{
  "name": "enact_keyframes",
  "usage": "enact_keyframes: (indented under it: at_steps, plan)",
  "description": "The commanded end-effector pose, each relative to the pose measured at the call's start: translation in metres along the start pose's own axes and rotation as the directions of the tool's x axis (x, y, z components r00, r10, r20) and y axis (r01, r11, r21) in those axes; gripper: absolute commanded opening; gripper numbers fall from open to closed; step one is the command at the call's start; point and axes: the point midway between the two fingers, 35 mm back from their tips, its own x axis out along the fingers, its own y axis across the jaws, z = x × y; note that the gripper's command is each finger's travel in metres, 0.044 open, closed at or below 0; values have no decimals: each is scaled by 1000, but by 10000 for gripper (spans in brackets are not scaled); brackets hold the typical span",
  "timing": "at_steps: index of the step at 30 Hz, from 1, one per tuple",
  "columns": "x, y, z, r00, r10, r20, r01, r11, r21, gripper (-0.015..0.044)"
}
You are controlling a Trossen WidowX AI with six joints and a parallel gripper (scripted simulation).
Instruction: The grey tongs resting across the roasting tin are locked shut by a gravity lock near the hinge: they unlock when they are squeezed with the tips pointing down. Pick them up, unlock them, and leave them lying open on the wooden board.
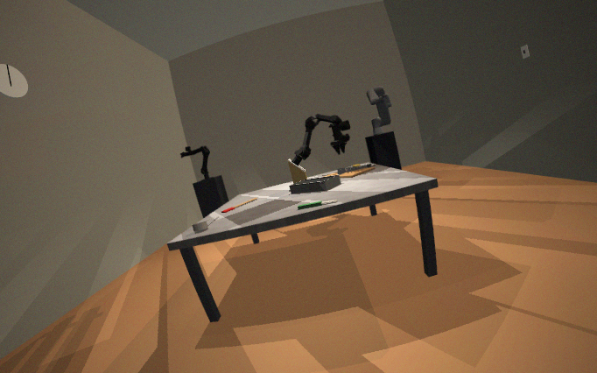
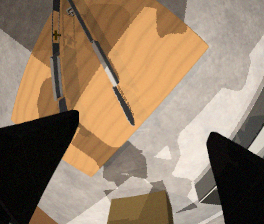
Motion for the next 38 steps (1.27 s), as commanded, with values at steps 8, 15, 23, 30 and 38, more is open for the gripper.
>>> enact_keyframes:
  at_steps: [8,15,23,30,38]
  plan:
    - [-29,6,3,1000,-6,17,6,1000,-7,440]
    - [-29,6,3,1000,-6,17,6,1000,-7,440]
    - [-29,6,3,1000,-6,17,6,1000,-7,440]
    - [-29,6,3,1000,-6,17,6,1000,-7,440]
    - [-29,6,3,1000,-6,17,6,1000,-7,440]
